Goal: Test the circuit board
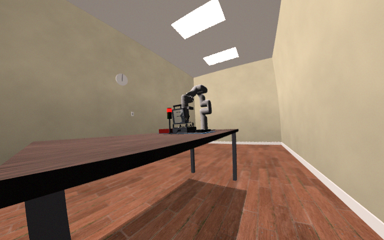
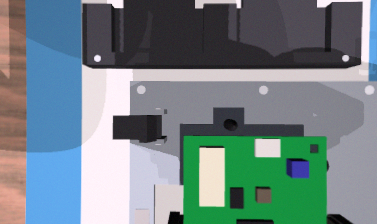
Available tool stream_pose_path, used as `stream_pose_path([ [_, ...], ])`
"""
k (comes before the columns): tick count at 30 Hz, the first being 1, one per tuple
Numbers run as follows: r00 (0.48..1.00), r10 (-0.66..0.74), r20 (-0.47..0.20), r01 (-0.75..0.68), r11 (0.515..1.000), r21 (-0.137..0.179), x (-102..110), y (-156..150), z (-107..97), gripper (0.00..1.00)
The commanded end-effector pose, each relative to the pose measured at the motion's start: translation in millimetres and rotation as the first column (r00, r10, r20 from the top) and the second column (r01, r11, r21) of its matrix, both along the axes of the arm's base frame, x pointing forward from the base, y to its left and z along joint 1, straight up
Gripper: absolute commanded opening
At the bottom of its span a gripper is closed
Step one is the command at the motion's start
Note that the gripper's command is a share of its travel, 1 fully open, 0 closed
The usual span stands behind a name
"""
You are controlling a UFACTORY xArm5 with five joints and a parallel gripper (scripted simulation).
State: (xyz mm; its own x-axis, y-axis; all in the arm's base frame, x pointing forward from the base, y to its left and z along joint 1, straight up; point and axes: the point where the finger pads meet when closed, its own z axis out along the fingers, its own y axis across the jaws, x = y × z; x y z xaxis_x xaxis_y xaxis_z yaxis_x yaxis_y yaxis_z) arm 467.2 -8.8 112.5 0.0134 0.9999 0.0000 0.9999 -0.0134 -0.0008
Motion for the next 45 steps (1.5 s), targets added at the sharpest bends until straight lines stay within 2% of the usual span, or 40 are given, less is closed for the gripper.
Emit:
stream_pose_path([
  [1,1.0,0.0,0.005,0.0,1.0,0.0,1,0,19,0.79],
  [8,1.0,0.0,0.005,0.0,1.0,0.0,1,0,47,0.79],
  [18,1.0,0.0,0.005,0.0,1.0,0.0,1,0,66,0.79],
  [35,1.0,0.0,0.005,0.0,1.0,0.0,1,-2,67,0.79],
  [45,1.0,0.0,0.004,0.0,1.0,0.0,5,-19,62,0.79],
])
